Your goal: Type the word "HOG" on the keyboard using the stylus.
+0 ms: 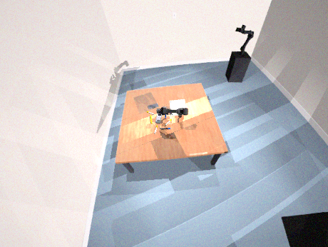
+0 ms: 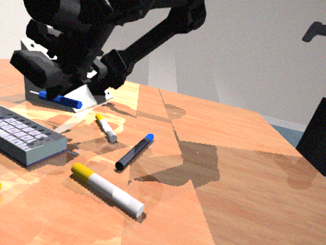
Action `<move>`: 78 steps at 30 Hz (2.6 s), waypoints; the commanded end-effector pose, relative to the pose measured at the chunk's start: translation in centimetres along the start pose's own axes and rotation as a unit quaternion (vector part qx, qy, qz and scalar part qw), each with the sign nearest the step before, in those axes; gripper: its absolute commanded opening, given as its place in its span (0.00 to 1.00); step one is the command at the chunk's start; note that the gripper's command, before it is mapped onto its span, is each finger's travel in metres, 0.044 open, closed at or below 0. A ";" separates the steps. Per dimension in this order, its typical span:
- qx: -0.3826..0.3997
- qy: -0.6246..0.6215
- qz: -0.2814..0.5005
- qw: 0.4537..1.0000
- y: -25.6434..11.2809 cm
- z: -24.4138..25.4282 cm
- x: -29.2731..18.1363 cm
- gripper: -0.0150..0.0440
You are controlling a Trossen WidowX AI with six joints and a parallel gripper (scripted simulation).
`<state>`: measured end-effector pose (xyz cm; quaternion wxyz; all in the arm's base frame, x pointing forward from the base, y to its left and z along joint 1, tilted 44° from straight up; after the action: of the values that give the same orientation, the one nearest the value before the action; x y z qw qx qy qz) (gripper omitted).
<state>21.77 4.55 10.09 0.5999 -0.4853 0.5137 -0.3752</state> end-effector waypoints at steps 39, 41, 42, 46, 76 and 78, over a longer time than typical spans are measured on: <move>-0.116 -0.640 -0.058 0.758 -1.6 4.3 2.1 0.25; -0.124 -0.666 -0.056 0.734 -1.7 4.5 2.2 0.25; -0.128 -0.679 -0.056 0.721 -1.7 4.6 2.3 0.25; -0.143 -0.727 -0.051 0.669 -1.9 5.1 2.5 0.25; -0.245 -0.949 0.041 0.195 -2.8 8.5 3.9 0.25; -0.250 -0.954 0.051 0.160 -2.8 8.7 4.0 0.25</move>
<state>30.63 1.95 11.71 0.5139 -0.5854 -0.3477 0.5218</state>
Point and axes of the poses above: the point midway between the two fingers, 35 mm back from their tips, its own y axis out along the fingers, its own z axis across the jaws, x = y × z, the point moved 3 cm from there along -y, back along the fingers
